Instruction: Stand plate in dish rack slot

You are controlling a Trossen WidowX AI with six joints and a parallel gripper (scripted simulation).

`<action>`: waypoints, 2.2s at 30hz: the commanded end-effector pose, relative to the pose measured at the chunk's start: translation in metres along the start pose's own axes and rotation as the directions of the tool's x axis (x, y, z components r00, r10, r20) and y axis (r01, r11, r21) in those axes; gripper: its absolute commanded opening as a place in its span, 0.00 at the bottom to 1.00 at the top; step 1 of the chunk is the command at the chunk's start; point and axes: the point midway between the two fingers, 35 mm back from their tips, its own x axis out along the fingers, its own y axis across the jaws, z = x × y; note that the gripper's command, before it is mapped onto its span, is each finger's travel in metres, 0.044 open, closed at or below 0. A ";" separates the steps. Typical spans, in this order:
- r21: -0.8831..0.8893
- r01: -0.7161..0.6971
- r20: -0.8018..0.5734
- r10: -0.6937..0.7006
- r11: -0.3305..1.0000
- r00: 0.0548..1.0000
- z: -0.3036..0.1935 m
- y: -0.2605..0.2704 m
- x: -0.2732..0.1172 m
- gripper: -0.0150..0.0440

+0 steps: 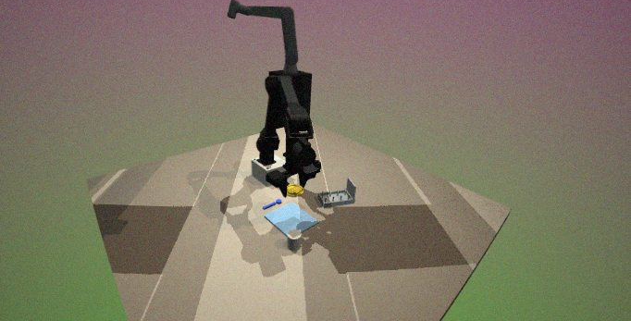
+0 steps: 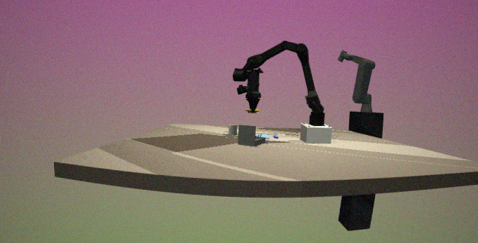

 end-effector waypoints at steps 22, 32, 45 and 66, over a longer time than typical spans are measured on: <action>0.288 -0.002 0.000 0.002 0.958 1.000 -0.016 0.090 -0.059 0.25; 0.465 -0.006 -0.002 0.008 0.885 1.000 -0.039 0.139 -0.057 0.25; 0.266 -0.104 -0.097 0.134 0.958 0.986 -0.045 0.143 -0.034 0.25; -0.119 -0.468 -0.229 0.435 0.876 0.871 -0.057 0.153 0.004 0.25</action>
